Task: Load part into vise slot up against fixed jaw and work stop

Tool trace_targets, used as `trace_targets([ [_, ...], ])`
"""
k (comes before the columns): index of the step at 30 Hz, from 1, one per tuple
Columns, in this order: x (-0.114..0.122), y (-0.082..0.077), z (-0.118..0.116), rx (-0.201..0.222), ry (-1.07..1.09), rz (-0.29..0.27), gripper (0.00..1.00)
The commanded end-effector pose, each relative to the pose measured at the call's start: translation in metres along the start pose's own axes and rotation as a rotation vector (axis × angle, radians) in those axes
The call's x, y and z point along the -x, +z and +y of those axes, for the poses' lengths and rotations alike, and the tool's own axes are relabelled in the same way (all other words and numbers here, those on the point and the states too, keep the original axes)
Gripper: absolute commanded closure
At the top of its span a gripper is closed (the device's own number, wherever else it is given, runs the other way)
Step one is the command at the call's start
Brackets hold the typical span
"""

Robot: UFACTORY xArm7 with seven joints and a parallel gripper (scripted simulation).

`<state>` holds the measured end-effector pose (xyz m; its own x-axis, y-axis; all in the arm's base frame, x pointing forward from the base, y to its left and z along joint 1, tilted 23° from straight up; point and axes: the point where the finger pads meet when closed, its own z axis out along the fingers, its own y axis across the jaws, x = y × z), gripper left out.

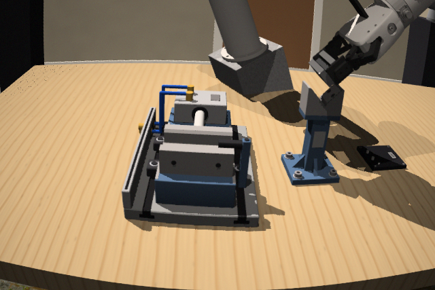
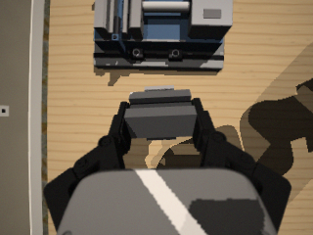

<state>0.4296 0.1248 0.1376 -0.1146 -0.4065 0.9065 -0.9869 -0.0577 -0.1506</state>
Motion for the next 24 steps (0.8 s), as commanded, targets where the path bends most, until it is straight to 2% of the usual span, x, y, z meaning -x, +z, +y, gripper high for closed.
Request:
trace_targets([
  [1, 0.003, 0.002, -0.001, -0.002, 0.002, -0.003, 1.00],
  [24, 0.017, 0.016, -0.001, -0.002, 0.002, -0.003, 1.00],
])
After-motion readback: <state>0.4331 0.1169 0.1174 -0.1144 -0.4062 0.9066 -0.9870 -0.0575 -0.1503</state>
